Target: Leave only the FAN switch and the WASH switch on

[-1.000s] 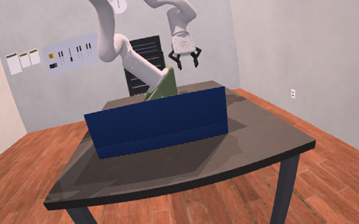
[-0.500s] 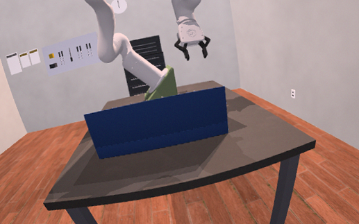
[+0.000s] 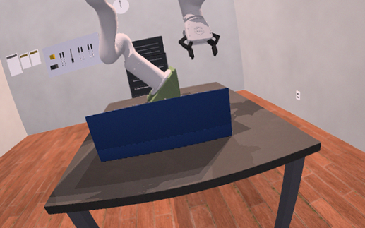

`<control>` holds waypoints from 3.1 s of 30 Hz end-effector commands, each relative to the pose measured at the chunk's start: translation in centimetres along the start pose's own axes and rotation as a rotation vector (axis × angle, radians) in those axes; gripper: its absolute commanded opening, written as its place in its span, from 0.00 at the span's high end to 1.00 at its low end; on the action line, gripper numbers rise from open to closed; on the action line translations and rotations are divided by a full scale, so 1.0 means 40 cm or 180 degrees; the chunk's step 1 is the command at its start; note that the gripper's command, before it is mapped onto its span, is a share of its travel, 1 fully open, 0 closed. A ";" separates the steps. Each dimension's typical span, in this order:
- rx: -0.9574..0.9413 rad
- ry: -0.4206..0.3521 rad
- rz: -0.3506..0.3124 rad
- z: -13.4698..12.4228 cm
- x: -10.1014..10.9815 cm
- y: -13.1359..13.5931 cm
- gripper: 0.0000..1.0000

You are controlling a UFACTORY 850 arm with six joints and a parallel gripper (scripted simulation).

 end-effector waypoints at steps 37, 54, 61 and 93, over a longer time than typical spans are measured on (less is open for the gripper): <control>-0.0005 -0.0005 -0.0003 -0.003 -0.150 0.001 0.00; -0.0005 -0.0005 -0.0003 -0.003 -0.150 0.001 0.00; -0.0005 -0.0005 -0.0003 -0.003 -0.150 0.001 0.00; -0.0005 -0.0005 -0.0003 0.011 -0.150 -0.131 0.00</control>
Point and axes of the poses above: the point where the finger pads meet when closed, its own x axis back along the fingers, its own y axis across the jaws, z = x × y, the point moved 3 cm from there along x, back along the fingers, and after that the axes turned 6 degrees about x, right-handed, at the moved point
